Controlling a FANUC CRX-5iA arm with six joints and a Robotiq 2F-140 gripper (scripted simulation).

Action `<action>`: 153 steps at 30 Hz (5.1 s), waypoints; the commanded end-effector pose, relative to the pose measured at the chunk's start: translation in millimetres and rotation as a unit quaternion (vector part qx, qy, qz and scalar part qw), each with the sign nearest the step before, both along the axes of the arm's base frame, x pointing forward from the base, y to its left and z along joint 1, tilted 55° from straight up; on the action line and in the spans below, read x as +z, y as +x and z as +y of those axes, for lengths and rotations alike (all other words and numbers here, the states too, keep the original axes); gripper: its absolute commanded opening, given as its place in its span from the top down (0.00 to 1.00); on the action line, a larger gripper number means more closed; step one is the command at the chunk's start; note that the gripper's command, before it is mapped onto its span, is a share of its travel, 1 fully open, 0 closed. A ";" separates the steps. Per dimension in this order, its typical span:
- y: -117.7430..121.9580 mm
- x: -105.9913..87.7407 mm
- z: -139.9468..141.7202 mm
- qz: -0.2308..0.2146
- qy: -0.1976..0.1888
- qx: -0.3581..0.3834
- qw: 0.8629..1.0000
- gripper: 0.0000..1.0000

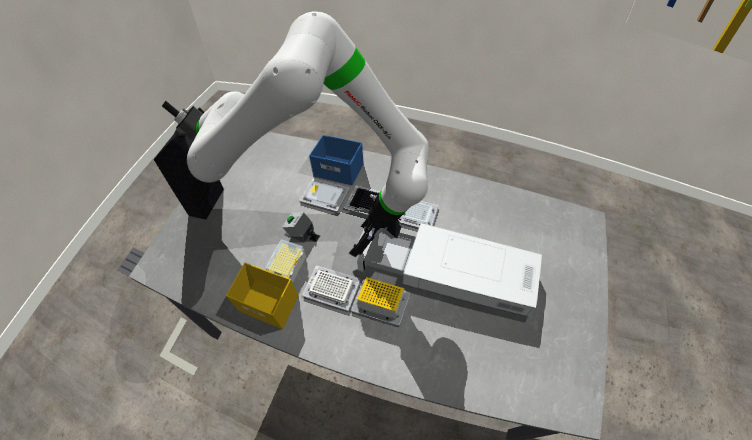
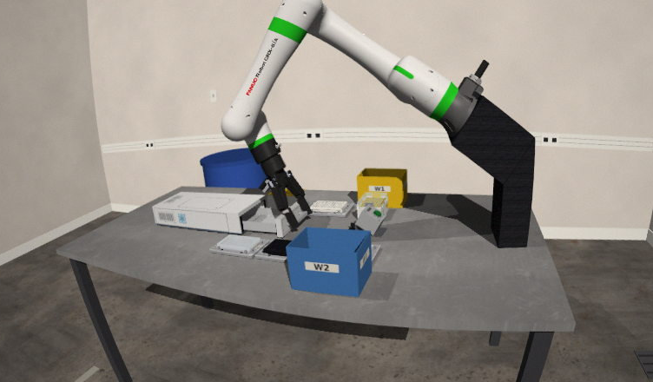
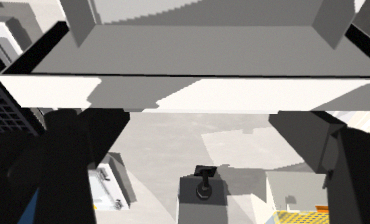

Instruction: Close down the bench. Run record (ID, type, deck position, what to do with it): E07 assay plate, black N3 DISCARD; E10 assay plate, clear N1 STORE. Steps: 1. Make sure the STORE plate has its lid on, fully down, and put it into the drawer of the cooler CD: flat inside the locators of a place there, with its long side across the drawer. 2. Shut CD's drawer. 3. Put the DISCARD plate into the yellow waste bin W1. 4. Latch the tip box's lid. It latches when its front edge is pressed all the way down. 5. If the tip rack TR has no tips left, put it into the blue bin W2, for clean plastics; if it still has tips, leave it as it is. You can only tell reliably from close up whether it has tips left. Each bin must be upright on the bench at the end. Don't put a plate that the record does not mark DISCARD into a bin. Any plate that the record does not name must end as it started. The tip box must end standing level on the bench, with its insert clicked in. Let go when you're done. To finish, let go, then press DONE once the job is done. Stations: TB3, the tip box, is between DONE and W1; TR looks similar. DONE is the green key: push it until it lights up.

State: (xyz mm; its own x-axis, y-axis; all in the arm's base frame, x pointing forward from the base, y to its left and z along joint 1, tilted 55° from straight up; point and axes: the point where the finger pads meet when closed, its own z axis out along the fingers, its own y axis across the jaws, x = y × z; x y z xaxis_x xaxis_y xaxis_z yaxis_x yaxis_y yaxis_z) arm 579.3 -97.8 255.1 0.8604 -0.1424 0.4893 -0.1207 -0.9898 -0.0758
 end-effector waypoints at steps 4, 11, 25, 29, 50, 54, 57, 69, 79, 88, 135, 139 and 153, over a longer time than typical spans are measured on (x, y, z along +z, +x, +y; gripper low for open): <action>-1.9 -1.9 0.3 -0.001 0.000 0.000 1.000 0.22; -5.6 -7.3 1.1 -0.001 0.000 0.000 1.000 0.22; -14.3 -19.7 3.2 -0.001 0.000 0.000 1.000 0.22; -15.9 -21.9 3.5 -0.001 0.000 0.000 1.000 0.22; -17.7 -24.5 3.9 -0.001 0.000 0.000 1.000 0.22; -17.7 -24.5 3.9 -0.001 0.000 0.000 1.000 0.22; -17.7 -24.5 3.9 -0.001 0.000 0.000 1.000 0.22; -17.7 -24.5 3.9 -0.001 0.000 0.000 1.000 0.12; -17.6 -24.4 3.9 -0.001 0.000 0.000 1.000 0.12; -19.8 -23.0 4.1 -0.001 0.000 0.000 1.000 0.12; -64.2 8.7 7.0 -0.001 0.000 0.000 1.000 0.12; -68.6 11.8 7.3 -0.001 0.000 0.000 1.000 0.12; -81.6 21.1 8.2 -0.001 0.000 0.000 1.000 0.12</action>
State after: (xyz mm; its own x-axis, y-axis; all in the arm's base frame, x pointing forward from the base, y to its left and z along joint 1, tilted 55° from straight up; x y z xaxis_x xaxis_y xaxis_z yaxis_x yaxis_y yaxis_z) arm 499.5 -89.6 274.2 0.8604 -0.1424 0.4894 -0.1207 -0.9898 -0.0759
